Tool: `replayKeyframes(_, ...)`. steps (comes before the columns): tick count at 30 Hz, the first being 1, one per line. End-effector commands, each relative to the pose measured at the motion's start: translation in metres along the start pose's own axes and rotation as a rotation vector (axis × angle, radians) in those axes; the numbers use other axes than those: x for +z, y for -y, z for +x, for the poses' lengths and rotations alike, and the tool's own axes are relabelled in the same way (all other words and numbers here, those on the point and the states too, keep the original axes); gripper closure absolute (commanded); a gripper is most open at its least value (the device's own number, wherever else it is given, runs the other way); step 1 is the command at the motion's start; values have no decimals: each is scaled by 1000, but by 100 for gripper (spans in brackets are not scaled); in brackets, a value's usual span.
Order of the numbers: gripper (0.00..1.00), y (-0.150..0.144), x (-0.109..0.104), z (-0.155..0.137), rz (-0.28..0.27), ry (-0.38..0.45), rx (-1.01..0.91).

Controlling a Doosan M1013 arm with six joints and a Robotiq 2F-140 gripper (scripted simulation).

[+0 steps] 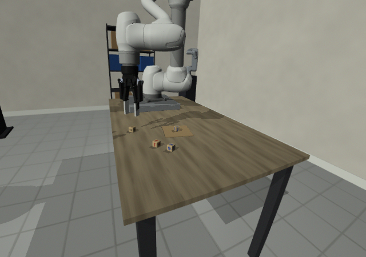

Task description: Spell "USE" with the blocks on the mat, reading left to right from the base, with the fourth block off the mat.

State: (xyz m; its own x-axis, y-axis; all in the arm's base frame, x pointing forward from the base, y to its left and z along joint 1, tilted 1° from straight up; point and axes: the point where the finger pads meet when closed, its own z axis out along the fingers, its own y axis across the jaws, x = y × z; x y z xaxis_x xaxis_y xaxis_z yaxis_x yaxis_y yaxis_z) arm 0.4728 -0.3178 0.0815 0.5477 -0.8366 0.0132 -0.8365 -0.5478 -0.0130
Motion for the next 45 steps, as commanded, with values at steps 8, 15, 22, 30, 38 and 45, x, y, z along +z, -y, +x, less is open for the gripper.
replayKeyframes(8, 63, -2, 8, -1, 2, 1, 0)
replayKeyframes(15, 63, -2, 16, -1, 2, 1, 0)
replayKeyframes(22, 63, -2, 26, -1, 2, 1, 0)
replayKeyframes(30, 63, -2, 37, -1, 2, 1, 0)
replayKeyframes(38, 63, -2, 47, 0, 2, 1, 0)
replayKeyframes(45, 63, -2, 51, 0, 2, 1, 0)
